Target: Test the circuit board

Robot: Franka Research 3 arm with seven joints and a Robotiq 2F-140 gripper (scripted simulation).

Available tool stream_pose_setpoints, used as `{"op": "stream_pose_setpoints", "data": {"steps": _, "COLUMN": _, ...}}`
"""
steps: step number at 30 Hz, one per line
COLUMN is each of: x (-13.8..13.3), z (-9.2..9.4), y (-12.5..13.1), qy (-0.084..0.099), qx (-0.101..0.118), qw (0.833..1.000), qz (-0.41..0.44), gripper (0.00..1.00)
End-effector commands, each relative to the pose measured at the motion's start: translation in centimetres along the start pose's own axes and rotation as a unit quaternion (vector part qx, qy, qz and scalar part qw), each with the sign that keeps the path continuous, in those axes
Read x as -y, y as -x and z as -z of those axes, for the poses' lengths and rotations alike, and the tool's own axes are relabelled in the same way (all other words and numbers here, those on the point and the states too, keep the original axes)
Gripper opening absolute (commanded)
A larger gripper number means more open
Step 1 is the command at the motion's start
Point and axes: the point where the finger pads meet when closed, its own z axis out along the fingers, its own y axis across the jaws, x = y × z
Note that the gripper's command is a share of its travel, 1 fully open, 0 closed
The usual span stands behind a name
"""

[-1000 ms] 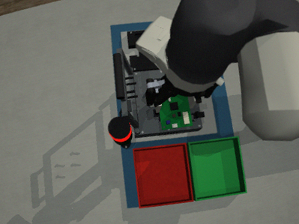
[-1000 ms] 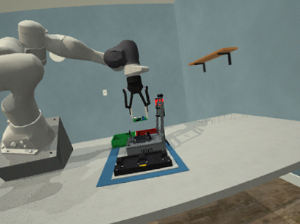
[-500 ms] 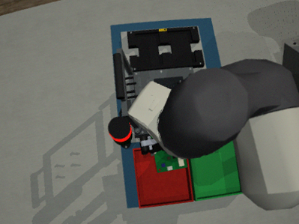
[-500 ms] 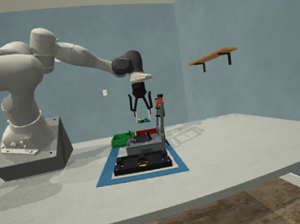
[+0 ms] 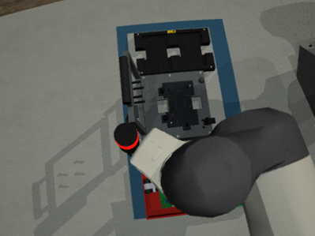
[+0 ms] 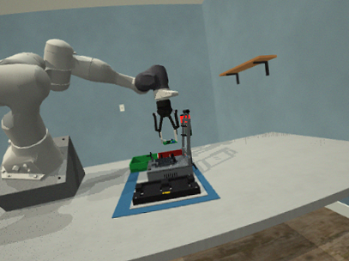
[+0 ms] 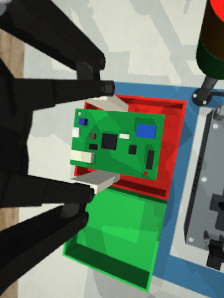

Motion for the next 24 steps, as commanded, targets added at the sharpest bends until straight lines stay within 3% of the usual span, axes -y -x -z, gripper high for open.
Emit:
{"op": "stream_pose_setpoints", "data": {"steps": 1, "x": -0.08, "z": -0.24, "y": 0.35, "qy": 0.004, "qx": 0.001, "qw": 1.000, "qz": -0.024, "gripper": 0.46}}
{"op": "stream_pose_setpoints", "data": {"steps": 24, "x": 0.00, "z": -0.33, "y": 0.66, "qy": 0.004, "qx": 0.001, "qw": 1.000, "qz": -0.024, "gripper": 0.46}}
